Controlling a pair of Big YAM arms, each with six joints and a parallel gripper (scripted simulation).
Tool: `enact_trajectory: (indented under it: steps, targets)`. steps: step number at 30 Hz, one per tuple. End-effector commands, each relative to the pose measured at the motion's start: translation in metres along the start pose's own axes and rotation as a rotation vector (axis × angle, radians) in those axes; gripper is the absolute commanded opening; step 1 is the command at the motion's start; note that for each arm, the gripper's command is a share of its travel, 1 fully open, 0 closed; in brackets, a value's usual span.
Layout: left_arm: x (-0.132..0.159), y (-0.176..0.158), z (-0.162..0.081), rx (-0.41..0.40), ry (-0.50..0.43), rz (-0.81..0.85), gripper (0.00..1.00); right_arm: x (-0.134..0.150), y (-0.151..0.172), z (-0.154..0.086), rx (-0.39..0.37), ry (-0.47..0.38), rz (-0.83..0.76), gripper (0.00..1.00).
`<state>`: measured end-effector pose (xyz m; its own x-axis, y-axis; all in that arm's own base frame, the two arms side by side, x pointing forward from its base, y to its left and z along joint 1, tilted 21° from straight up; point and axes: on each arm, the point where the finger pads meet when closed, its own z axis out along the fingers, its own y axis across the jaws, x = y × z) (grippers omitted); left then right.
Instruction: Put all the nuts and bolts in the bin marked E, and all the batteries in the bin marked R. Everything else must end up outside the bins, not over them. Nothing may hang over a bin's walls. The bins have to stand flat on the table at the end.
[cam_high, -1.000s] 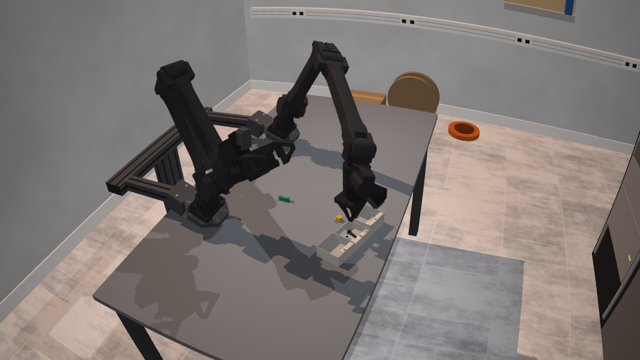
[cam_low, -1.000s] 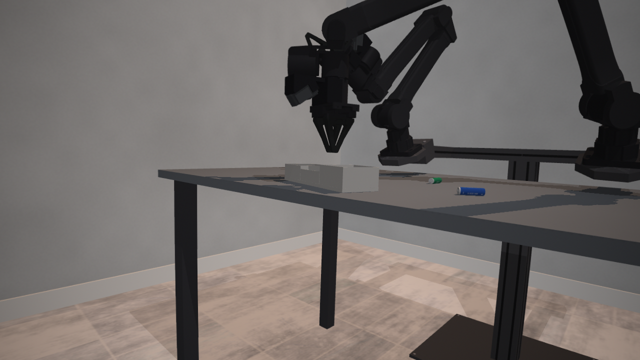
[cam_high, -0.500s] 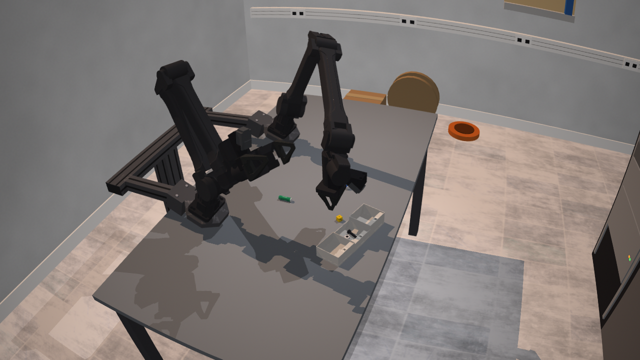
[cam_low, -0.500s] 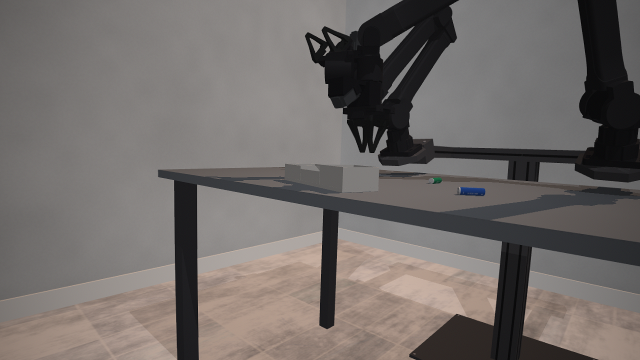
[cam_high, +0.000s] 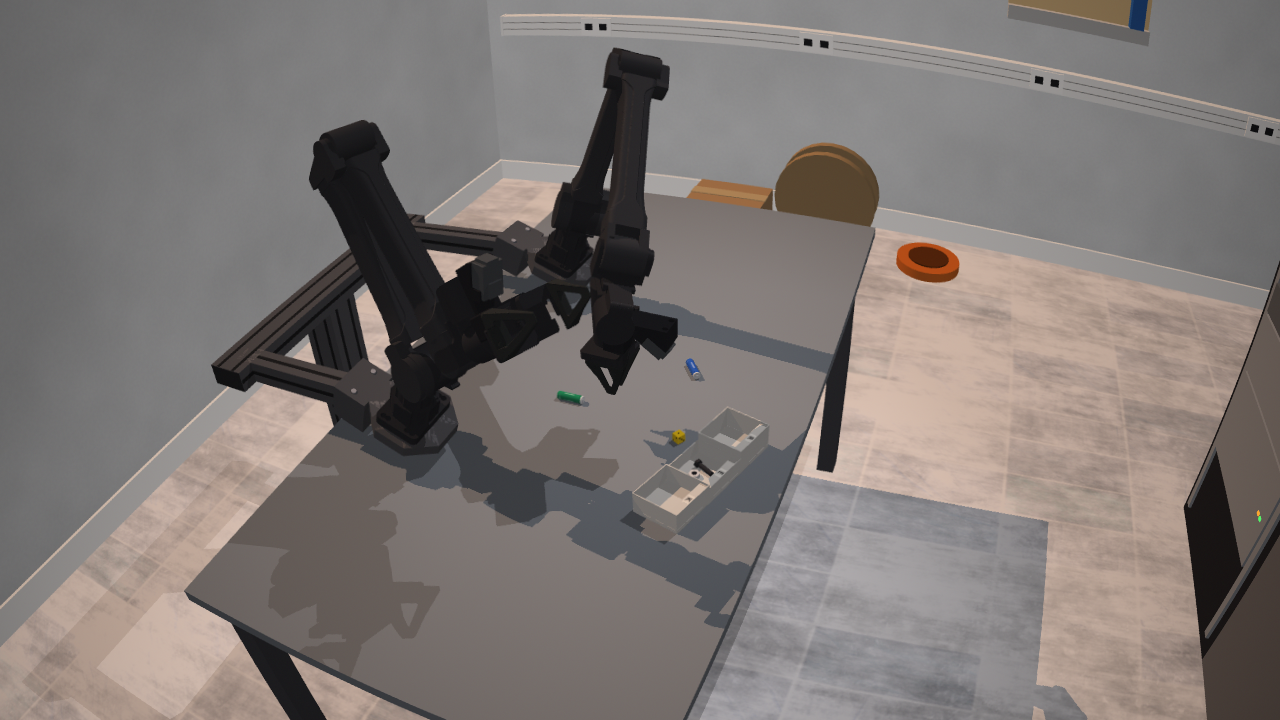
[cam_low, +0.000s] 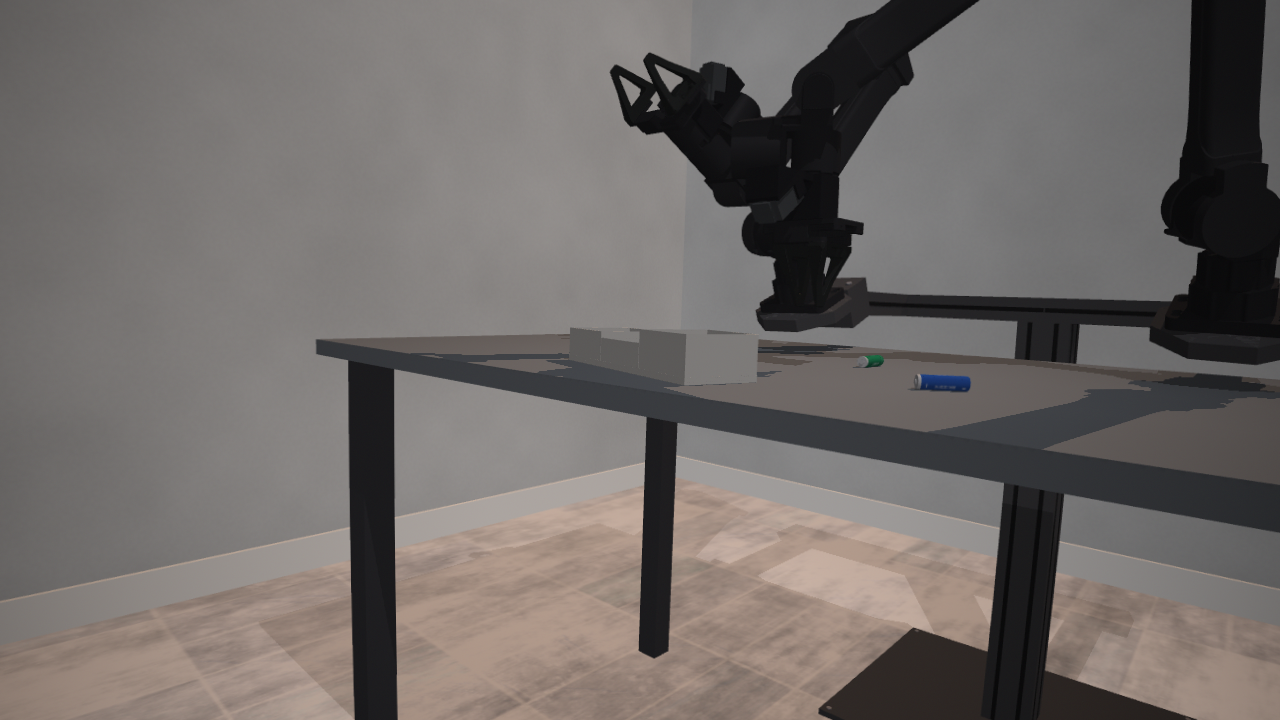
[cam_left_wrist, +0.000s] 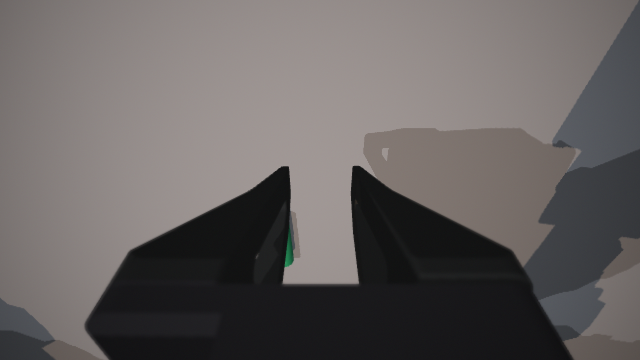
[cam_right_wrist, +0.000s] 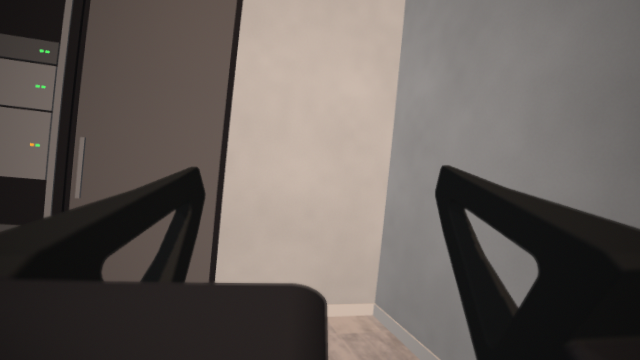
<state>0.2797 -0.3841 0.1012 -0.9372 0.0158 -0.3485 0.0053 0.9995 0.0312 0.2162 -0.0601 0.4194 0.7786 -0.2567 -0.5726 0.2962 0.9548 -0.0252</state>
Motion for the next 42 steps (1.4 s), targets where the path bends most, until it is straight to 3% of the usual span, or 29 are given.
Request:
enact_trajectory:
  steps: [1,4,15,16,17,19,42]
  targets:
    - [0.023,-0.003,-0.012,0.038,-0.022,-0.040,0.28,-0.006,-0.003,-0.001,0.005,-0.020,-0.003,1.00]
    - [0.031,0.000,-0.012,0.037,-0.021,-0.040,0.28,-0.006,-0.003,-0.001,0.005,-0.020,-0.003,1.00]
    - [0.110,0.025,-0.011,0.037,-0.016,-0.040,0.28,-0.006,-0.003,-0.001,0.005,-0.020,-0.003,1.00]
    - [0.115,0.026,-0.001,0.010,-0.007,-0.030,0.28,-0.006,-0.003,-0.001,0.005,-0.020,-0.003,1.00]
    - [0.105,0.009,-0.012,0.044,-0.018,-0.043,0.28,-0.006,-0.003,-0.001,0.005,-0.020,-0.003,1.00]
    - [0.088,0.011,-0.016,0.052,-0.024,-0.076,0.28,-0.006,-0.003,-0.001,0.005,-0.020,-0.003,1.00]
    - [0.097,0.018,-0.011,0.029,-0.012,-0.040,0.28,-0.006,-0.003,-0.001,0.005,-0.020,-0.003,1.00]
